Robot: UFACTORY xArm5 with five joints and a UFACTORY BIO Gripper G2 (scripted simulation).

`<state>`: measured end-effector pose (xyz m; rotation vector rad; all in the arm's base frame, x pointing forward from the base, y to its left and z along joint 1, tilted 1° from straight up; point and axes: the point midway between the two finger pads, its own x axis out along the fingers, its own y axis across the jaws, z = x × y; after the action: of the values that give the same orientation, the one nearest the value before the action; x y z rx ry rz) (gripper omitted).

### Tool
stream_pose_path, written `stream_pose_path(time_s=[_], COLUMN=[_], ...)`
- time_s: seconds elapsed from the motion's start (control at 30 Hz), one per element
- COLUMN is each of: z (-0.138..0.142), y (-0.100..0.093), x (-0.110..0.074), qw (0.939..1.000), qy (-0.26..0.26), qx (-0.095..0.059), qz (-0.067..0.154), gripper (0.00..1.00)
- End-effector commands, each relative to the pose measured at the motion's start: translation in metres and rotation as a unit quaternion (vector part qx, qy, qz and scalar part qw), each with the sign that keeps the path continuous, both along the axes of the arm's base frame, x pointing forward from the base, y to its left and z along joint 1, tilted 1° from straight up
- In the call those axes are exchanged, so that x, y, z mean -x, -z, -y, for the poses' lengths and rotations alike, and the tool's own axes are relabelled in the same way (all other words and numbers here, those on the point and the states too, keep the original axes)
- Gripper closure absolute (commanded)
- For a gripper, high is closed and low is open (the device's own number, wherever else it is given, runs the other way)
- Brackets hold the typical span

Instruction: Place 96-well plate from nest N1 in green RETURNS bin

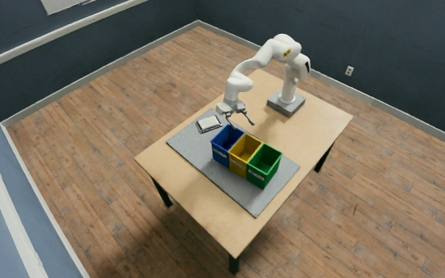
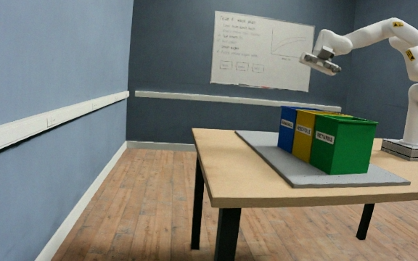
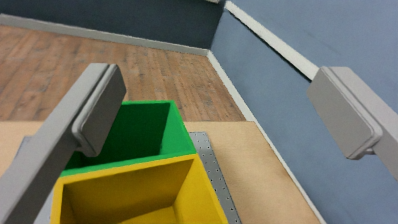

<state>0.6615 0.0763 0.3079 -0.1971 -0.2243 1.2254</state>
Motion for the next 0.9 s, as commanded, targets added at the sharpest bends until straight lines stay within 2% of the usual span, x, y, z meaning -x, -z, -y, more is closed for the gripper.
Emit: stream_pose_path(time_s=[0.0, 0.17, 0.27, 0.43, 0.47, 0.53, 0.57, 0.63, 0.67, 0.73, 0.77, 0.83, 0.87], z=[-0.002, 0.001, 0.001, 0.007, 0.007, 0.011, 0.011, 0.016, 0.016, 0.022, 0.022, 0.022, 0.025], y=[-0.019, -0.034, -0.034, -0.044, -0.044, -0.049, -0.049, -0.052, -0.052, -0.054, -0.054, -0.054, -0.055], x=[0.001, 0.007, 0.007, 0.015, 0.015, 0.021, 0.021, 0.027, 0.027, 0.034, 0.034, 0.034, 0.038], qw=[0.9972, 0.9891, 0.9881, 0.9727, 0.9727, 0.9644, 0.9627, 0.9532, 0.9512, 0.9404, 0.9381, 0.9381, 0.9323], qy=[0.071, 0.139, 0.145, 0.220, 0.220, 0.251, 0.257, 0.288, 0.294, 0.325, 0.331, 0.331, 0.346], qx=[-0.022, -0.041, -0.043, -0.060, -0.060, -0.066, -0.068, -0.073, -0.074, -0.078, -0.079, -0.079, -0.081], qz=[-0.011, -0.025, -0.026, -0.042, -0.042, -0.048, -0.050, -0.056, -0.057, -0.063, -0.064, -0.064, -0.067], gripper=[0.63, 0.63, 0.63, 0.63, 0.63, 0.63, 0.63, 0.63, 0.63, 0.63, 0.63, 0.63, 0.63])
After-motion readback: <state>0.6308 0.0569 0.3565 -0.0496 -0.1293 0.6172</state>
